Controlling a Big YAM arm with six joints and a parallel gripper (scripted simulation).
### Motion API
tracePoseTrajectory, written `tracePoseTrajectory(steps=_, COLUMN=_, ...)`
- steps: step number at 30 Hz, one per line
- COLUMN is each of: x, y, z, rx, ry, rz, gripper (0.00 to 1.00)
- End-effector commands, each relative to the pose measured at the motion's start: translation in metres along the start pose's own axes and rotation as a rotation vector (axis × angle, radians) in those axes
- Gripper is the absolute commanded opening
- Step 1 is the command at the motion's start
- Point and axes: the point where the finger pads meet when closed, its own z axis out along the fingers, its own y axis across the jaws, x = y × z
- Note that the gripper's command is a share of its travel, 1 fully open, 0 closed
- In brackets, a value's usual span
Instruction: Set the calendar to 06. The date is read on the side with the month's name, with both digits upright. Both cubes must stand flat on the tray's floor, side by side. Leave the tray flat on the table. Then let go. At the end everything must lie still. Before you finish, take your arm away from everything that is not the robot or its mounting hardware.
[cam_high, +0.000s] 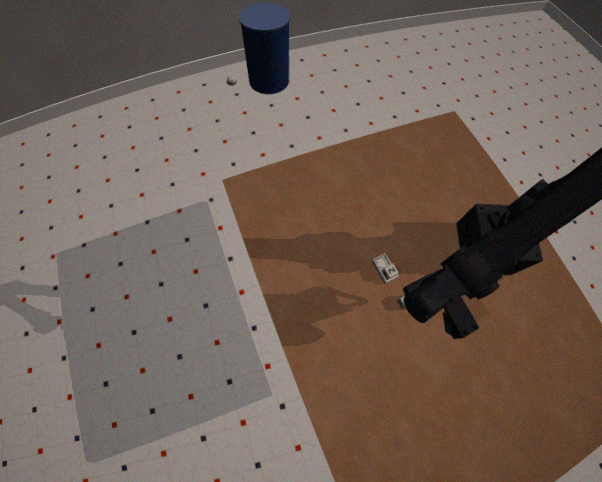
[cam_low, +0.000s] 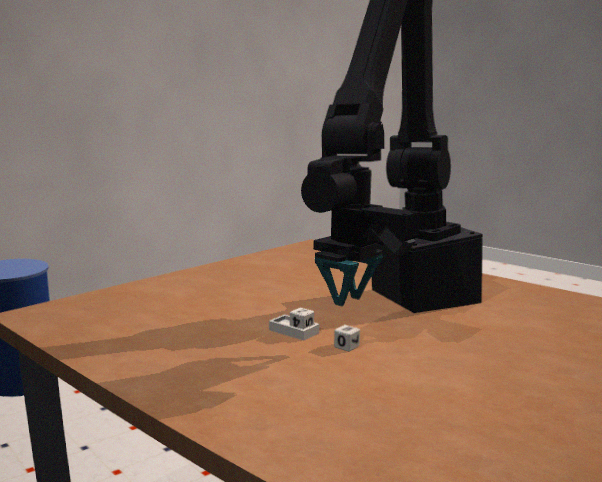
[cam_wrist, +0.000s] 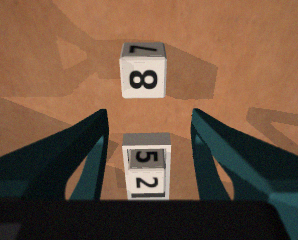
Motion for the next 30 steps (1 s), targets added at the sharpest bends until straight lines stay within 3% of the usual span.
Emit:
tracePoseTrajectory(steps=1, x=-0.001, y=0.002, z=0.011, rx=-0.006, ry=-0.001, rz=0.001, gripper=0.45)
tracePoseTrajectory(steps=30, x=0.003, y=0.003, z=0.04, rx=-0.008, ry=-0.001, rz=0.0, gripper=0.45)
